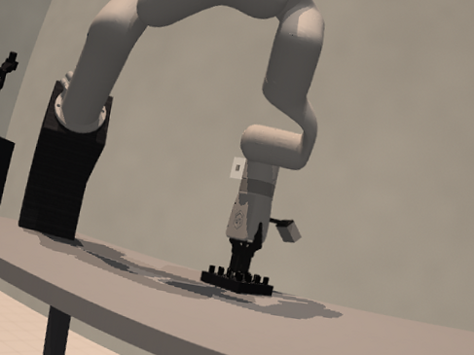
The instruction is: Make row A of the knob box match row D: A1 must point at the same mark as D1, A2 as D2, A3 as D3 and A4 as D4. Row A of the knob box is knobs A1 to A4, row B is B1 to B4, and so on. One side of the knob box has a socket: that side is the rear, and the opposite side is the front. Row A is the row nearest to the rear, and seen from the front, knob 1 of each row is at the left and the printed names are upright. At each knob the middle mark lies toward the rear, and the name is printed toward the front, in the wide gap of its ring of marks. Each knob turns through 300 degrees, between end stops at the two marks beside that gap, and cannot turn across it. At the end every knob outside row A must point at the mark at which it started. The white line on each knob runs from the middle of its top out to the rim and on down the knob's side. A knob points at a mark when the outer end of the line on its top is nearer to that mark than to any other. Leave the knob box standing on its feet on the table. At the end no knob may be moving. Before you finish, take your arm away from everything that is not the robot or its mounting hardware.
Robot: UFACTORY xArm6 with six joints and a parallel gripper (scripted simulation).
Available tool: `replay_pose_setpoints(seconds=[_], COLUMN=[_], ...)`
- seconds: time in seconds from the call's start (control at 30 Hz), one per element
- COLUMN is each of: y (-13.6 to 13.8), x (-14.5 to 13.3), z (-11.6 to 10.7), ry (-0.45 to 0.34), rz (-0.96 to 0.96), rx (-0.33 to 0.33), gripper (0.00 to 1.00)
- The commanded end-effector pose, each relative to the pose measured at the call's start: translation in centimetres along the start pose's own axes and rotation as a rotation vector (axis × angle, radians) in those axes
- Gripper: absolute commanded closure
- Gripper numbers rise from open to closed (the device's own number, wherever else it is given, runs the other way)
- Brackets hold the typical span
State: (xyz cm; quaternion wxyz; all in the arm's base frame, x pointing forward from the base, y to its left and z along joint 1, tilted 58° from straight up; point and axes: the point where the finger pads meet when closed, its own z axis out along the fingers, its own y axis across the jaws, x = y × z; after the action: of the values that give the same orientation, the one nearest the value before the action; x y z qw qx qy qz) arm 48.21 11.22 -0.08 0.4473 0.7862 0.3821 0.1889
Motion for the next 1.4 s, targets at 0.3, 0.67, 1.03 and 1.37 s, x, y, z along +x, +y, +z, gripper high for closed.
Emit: replay_pose_setpoints(seconds=[0.3,0.67,1.03,1.37], y=[0.0,0.0,0.0,0.0], x=[0.1,0.1,0.1,0.1], z=[-0.1,-0.6,-2.9,-3.7], ry=[0.002,0.002,0.002,0.002], rz=[0.0,0.0,0.0,0.0], rx=[0.0,0.0,0.0,0.0], gripper=[0.81,0.81,0.81,0.81])
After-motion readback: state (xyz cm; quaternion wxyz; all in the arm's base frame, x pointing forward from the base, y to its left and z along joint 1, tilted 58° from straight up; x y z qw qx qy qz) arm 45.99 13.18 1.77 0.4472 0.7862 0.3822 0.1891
